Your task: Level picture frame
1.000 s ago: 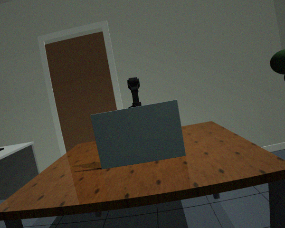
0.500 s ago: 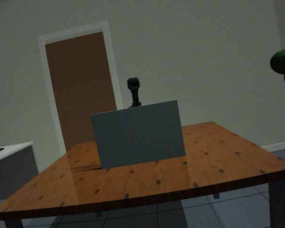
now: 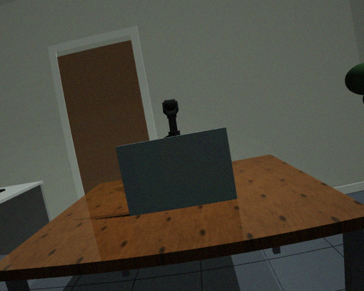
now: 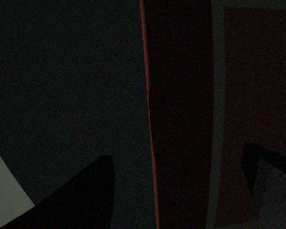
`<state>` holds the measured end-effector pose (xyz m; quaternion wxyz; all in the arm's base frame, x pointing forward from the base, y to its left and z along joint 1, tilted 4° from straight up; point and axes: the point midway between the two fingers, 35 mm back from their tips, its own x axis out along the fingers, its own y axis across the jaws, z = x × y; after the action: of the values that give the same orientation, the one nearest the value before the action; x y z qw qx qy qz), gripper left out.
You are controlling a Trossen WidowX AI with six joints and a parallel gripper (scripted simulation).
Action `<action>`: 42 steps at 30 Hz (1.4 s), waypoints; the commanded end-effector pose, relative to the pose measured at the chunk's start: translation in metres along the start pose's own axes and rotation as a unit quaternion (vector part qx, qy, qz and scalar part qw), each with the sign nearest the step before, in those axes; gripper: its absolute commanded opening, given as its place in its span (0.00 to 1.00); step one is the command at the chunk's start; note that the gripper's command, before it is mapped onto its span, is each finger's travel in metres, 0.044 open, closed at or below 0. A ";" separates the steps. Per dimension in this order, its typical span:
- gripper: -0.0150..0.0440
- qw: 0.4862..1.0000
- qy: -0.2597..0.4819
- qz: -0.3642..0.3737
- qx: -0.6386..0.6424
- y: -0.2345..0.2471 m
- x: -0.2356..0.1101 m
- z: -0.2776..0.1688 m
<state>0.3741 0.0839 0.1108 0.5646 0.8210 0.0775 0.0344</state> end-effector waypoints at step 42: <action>0.33 1.000 0.003 0.000 -0.002 0.000 0.002 -0.001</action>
<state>0.3755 0.0847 0.1112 0.5649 0.8208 0.0777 0.0353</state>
